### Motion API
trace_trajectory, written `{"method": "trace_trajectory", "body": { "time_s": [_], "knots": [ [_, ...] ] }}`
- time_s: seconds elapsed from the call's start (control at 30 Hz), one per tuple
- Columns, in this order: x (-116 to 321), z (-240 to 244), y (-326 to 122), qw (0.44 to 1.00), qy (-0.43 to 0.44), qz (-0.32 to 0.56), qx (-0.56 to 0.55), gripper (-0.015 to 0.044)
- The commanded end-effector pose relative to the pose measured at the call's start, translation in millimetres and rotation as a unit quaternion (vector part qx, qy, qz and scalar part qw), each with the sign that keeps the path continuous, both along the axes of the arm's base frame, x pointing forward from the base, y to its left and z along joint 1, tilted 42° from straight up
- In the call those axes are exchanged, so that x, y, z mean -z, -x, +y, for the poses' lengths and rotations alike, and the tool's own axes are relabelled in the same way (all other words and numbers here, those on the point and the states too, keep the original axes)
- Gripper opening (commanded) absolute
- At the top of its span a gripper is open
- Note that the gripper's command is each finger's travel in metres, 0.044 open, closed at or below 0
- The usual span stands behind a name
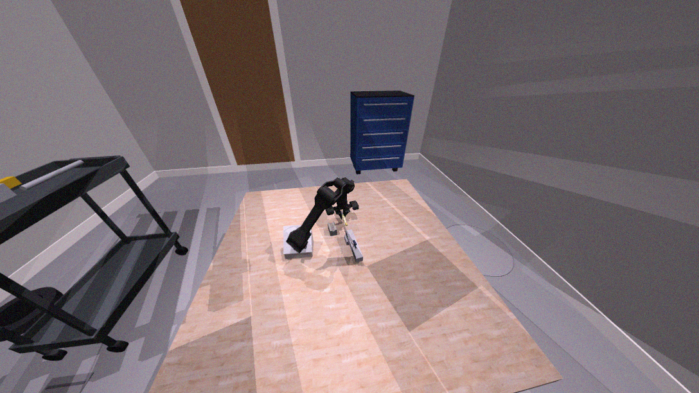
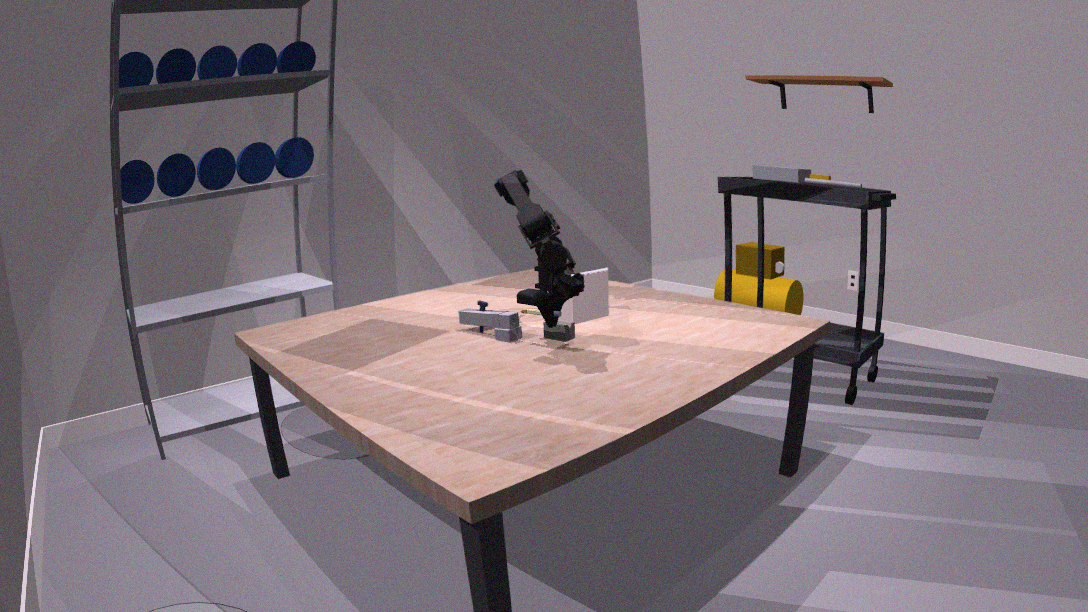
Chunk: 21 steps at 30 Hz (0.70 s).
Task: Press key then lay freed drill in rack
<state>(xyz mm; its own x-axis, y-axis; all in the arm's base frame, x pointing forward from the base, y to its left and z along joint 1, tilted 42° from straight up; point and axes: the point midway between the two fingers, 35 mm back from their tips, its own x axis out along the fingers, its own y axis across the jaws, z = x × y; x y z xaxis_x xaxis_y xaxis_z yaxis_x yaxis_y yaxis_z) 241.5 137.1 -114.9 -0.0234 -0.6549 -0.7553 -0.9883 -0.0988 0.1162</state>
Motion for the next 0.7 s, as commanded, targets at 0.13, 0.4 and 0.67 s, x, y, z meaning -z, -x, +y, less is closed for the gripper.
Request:
{"method": "trace_trajectory", "body": {
  "time_s": [0.13, 0.4, 0.67],
  "knots": [
    [-3.8, 3.3, -0.6, 1.0, -0.002, -0.002, 0.003, 0.0],
    [-6.6, 5.3, -0.9, 1.0, -0.002, -0.002, 0.003, 0.0],
    [-9.3, 7.4, -1.2, 1.0, -0.002, -0.002, 0.003, 0.0]
  ]
}}
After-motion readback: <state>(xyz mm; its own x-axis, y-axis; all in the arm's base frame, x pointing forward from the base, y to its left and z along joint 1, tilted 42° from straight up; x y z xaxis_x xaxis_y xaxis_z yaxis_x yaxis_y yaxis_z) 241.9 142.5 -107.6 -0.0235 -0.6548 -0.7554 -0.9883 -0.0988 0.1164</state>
